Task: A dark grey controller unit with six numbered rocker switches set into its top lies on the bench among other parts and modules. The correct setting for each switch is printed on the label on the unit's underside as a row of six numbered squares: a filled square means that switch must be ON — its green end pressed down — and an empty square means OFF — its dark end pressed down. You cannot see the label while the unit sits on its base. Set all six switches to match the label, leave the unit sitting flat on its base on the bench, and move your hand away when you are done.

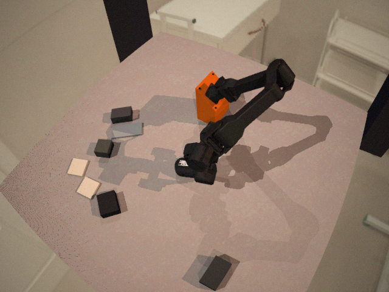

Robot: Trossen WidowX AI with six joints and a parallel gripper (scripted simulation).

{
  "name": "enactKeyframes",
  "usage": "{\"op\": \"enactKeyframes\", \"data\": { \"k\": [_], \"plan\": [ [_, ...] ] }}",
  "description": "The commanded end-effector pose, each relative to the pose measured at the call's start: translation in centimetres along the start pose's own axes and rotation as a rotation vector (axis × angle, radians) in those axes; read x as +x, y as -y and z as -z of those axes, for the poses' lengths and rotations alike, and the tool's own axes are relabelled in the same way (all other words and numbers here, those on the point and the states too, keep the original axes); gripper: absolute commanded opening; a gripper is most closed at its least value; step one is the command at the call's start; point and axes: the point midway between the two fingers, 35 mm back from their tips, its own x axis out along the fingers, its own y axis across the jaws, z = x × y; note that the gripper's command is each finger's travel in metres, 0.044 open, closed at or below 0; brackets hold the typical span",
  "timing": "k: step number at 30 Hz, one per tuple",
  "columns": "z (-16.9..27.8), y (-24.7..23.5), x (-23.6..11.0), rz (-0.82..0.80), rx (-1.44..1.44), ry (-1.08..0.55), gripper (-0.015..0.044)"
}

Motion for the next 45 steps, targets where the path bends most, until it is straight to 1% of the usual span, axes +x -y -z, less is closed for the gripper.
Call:
{"op": "enactKeyframes", "data": {
  "k": [1,45],
  "plan": [
    [-0.3,0.5,0.4,0.009,0.020,0.015,0.0338],
    [0.5,0.5,3.7,0.008,0.020,0.014,0.0338]
  ]
}}
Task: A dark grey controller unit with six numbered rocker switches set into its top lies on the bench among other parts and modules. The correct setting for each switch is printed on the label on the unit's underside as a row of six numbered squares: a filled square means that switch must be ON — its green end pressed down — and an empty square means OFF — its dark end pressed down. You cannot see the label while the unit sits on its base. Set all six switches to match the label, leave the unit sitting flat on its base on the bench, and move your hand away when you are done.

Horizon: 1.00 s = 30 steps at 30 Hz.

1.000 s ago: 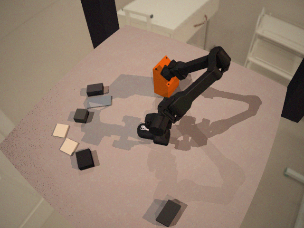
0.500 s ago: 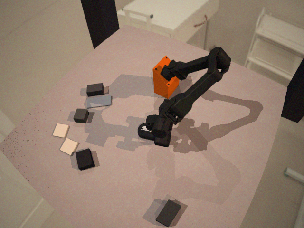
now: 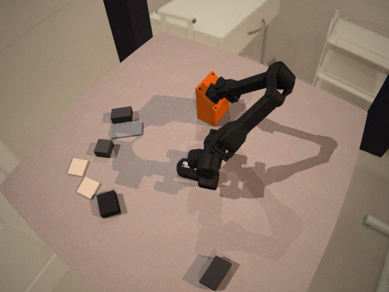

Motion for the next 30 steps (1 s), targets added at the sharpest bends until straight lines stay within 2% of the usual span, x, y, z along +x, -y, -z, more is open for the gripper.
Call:
{"op": "enactKeyframes", "data": {
  "k": [1,9,13,22,30],
  "plan": [
    [-0.4,0.4,0.3,0.007,0.019,0.012,0.0338],
    [-0.2,0.2,0.2,0.003,0.009,0.006,0.0338],
    [0.0,0.0,0.2,0.001,0.000,-0.001,0.0440],
    [-0.2,0.0,0.1,0.001,0.000,0.000,0.0440],
    [-5.9,0.3,-3.9,0.000,0.000,-0.004,0.0440]
  ]
}}
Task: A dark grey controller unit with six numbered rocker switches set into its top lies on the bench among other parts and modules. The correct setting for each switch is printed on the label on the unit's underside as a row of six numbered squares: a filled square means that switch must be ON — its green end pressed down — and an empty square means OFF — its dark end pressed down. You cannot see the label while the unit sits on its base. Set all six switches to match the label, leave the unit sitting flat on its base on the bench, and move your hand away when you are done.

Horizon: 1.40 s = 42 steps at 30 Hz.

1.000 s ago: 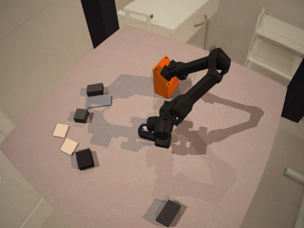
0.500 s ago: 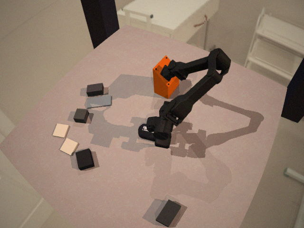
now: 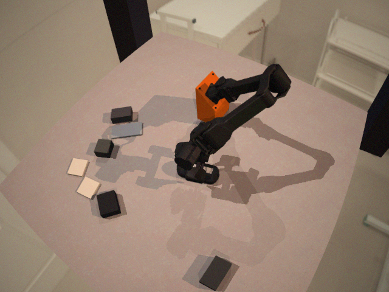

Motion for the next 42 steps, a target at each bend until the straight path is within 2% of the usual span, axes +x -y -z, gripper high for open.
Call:
{"op": "enactKeyframes", "data": {
  "k": [1,19,21,23,29,36,42],
  "plan": [
    [-1.7,-0.1,-1.5,-0.012,-0.004,-0.010,0.0440],
    [-1.7,-0.1,-1.5,-0.012,-0.004,-0.010,0.0440],
    [-1.7,-0.1,-1.6,-0.009,0.014,-0.010,0.0387],
    [-1.7,-0.5,-1.8,0.021,0.163,-0.009,0.0335],
    [-1.5,-2.2,-3.2,0.157,0.840,0.044,0.0177],
    [-0.8,-3.7,-5.1,0.292,1.593,0.206,0.0000],
    [-0.8,-3.8,-5.3,0.303,1.664,0.228,0.0000]
  ]
}}
